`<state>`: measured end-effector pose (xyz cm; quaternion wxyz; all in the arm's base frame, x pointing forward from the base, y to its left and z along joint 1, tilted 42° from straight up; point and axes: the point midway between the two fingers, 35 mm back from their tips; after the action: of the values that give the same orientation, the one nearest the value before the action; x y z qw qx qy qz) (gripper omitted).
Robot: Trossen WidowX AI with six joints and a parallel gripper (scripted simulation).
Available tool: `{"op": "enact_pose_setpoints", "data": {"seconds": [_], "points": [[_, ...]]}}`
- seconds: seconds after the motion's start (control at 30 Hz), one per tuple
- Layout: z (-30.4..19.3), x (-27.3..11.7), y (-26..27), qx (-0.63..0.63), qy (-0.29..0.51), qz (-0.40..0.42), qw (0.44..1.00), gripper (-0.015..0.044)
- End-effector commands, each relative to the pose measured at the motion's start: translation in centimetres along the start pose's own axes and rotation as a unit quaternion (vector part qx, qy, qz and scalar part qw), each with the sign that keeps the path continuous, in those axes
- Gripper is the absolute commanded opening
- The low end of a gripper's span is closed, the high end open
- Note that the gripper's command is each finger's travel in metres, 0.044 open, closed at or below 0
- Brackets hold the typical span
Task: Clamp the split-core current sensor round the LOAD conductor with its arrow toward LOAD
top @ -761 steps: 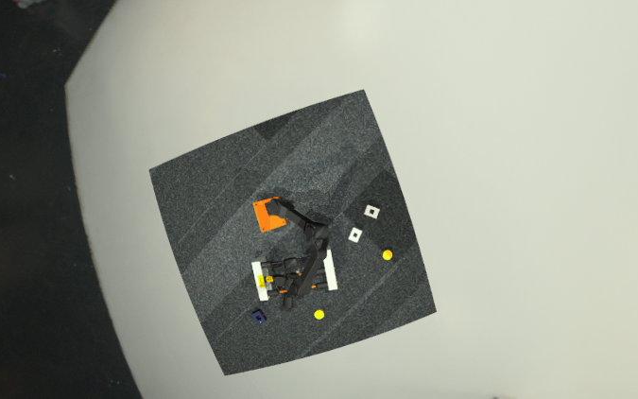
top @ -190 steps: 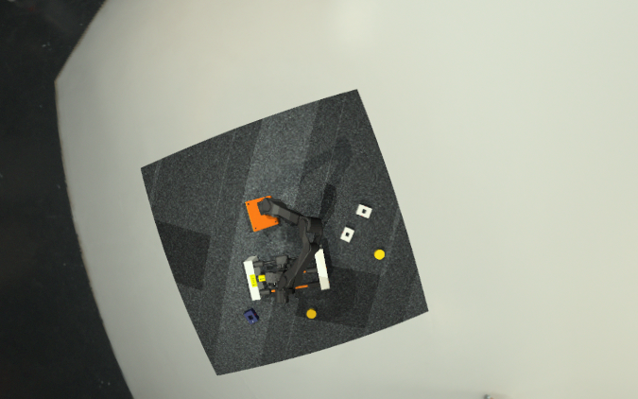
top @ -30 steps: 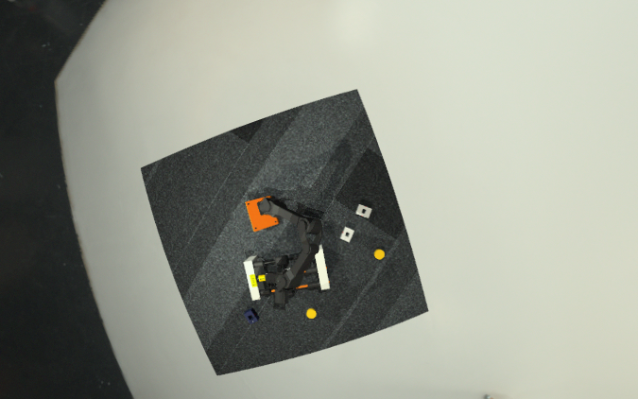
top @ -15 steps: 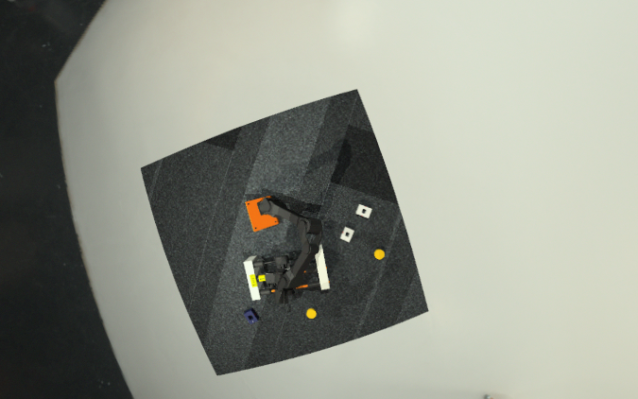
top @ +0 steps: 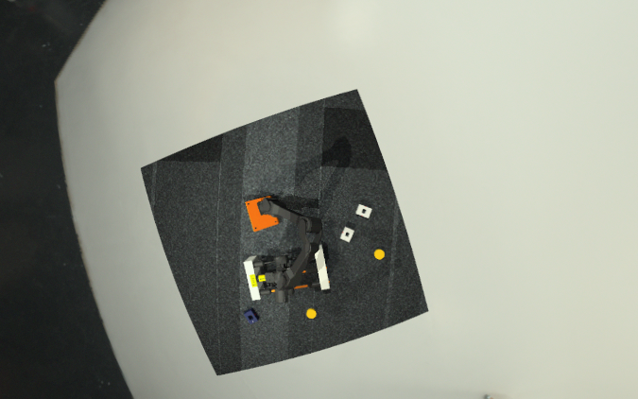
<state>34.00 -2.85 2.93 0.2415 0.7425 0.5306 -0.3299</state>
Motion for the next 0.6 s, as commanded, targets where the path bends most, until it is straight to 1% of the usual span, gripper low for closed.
{"op": "enact_pose_setpoints", "data": {"seconds": [0.0,0.57], "points": [[-0.04,-0.04,0.11,-0.003,-0.001,0.001,1.000,0.0000],[0.00,0.13,-0.15,0.000,-0.002,-0.018,1.000,0.0000]]}}
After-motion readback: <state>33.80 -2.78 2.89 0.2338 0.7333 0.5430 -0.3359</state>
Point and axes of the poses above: the point midway between the two fingers, 35 mm back from their tips, its own x axis out along the fingers, its own y axis across the jaws, z = x × y, and after that the axes turned 6 degrees about x, right-handed
